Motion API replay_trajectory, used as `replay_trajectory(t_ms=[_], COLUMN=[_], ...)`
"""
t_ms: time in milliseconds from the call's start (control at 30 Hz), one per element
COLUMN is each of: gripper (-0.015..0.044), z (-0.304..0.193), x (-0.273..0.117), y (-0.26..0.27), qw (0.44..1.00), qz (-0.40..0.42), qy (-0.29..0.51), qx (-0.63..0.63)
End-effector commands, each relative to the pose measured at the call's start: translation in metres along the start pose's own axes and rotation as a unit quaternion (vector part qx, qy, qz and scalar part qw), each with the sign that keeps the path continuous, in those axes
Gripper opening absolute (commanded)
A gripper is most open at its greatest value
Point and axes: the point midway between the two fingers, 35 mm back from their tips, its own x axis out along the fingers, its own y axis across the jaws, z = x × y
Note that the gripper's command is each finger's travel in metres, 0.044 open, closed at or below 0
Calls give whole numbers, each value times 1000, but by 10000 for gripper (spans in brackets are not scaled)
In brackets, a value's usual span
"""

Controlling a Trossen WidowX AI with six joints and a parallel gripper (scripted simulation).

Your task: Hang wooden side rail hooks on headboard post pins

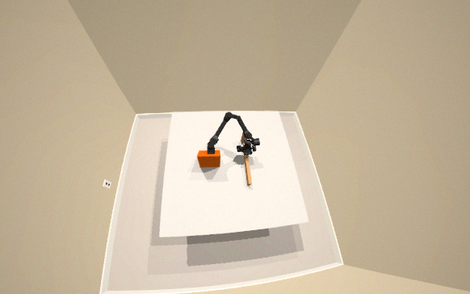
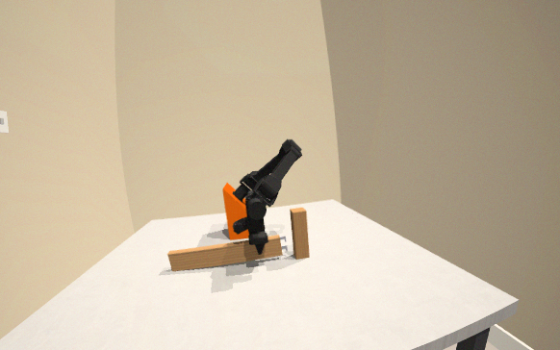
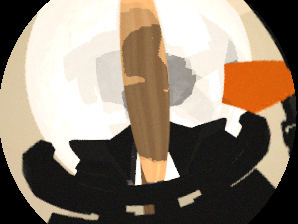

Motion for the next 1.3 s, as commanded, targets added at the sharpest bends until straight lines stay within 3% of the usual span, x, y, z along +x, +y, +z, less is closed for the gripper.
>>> replay_trajectory(t_ms=[0,1267], gripper=[0,0], z=[-1,-1], x=[-6,-12], y=[4,4], qw=[1000,1000], qz=[7,7], qy=[1,0], qx=[-5,-5])
